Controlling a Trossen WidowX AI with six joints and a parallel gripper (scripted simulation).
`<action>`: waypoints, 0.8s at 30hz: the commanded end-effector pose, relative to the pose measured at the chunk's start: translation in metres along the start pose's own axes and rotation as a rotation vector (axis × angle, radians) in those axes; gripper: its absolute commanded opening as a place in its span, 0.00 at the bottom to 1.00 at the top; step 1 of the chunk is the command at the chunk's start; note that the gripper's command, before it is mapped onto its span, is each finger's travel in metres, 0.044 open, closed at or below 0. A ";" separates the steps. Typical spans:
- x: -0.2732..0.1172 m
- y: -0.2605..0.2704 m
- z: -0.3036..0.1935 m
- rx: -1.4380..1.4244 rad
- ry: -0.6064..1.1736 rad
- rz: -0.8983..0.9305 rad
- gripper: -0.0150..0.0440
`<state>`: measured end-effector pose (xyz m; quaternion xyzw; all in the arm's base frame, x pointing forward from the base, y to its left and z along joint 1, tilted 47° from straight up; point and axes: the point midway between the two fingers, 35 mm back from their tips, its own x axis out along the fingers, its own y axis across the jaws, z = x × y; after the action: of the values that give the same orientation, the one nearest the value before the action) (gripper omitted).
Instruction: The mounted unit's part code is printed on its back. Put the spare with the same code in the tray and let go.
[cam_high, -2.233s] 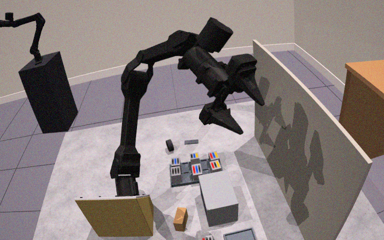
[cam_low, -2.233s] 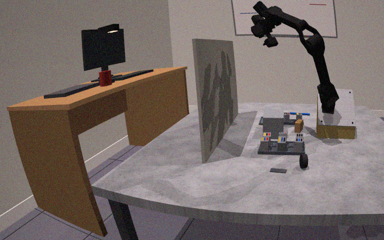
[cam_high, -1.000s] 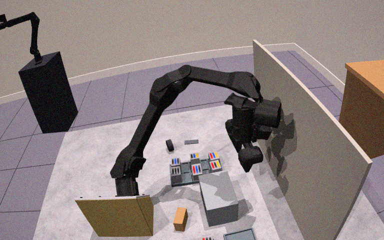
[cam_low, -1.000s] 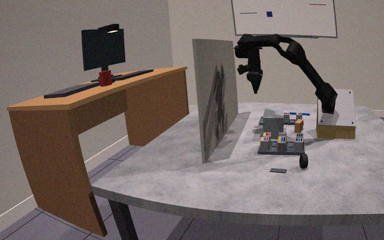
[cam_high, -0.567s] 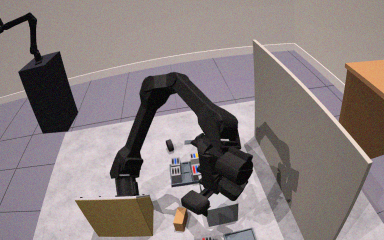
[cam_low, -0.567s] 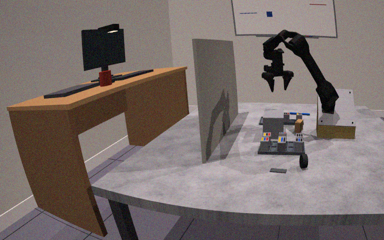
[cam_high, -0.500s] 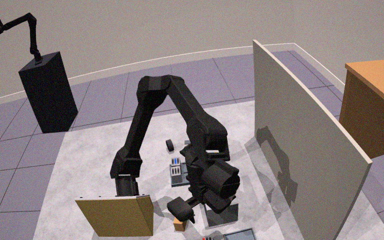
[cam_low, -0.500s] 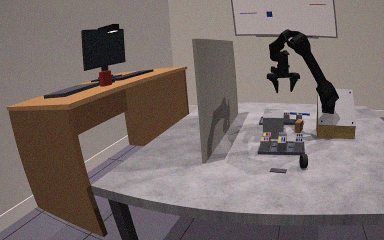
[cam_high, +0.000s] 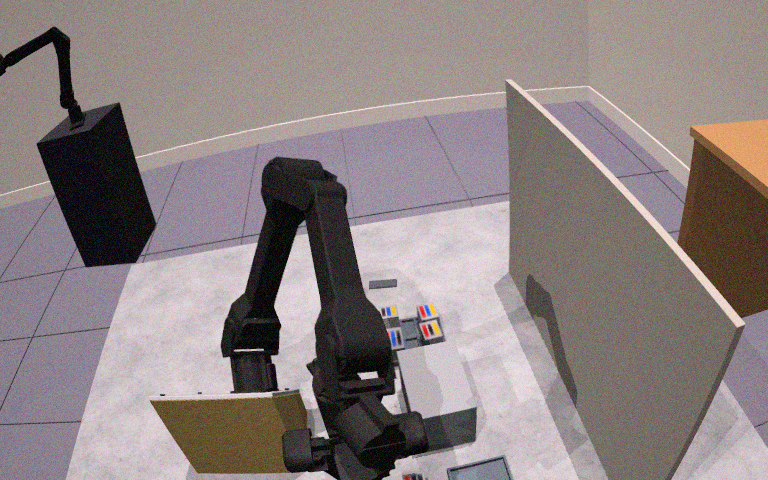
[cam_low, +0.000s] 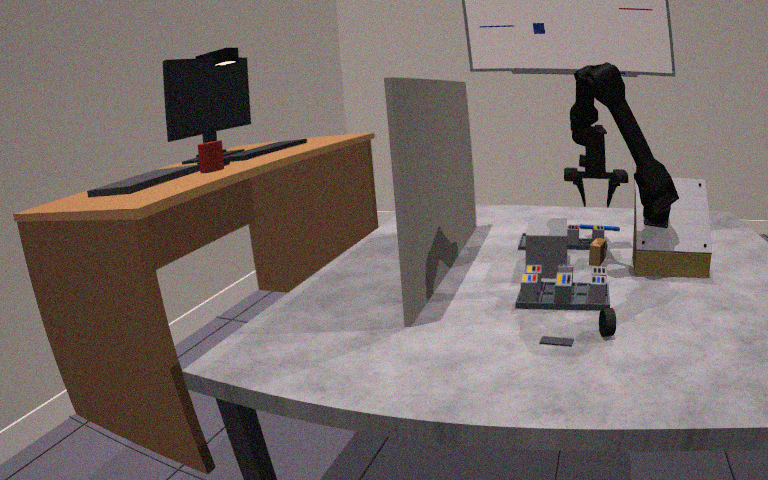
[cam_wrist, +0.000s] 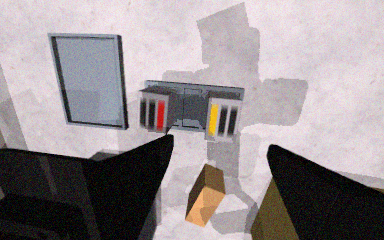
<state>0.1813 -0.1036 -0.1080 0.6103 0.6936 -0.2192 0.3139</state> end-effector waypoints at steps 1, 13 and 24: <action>0.013 -0.004 -0.004 0.013 0.017 -0.001 0.76; 0.022 -0.005 -0.002 0.013 0.016 -0.001 0.76; 0.040 -0.003 -0.001 0.013 0.015 -0.001 0.76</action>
<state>0.1769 -0.0801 -0.1335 0.6109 0.6952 -0.2197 0.3086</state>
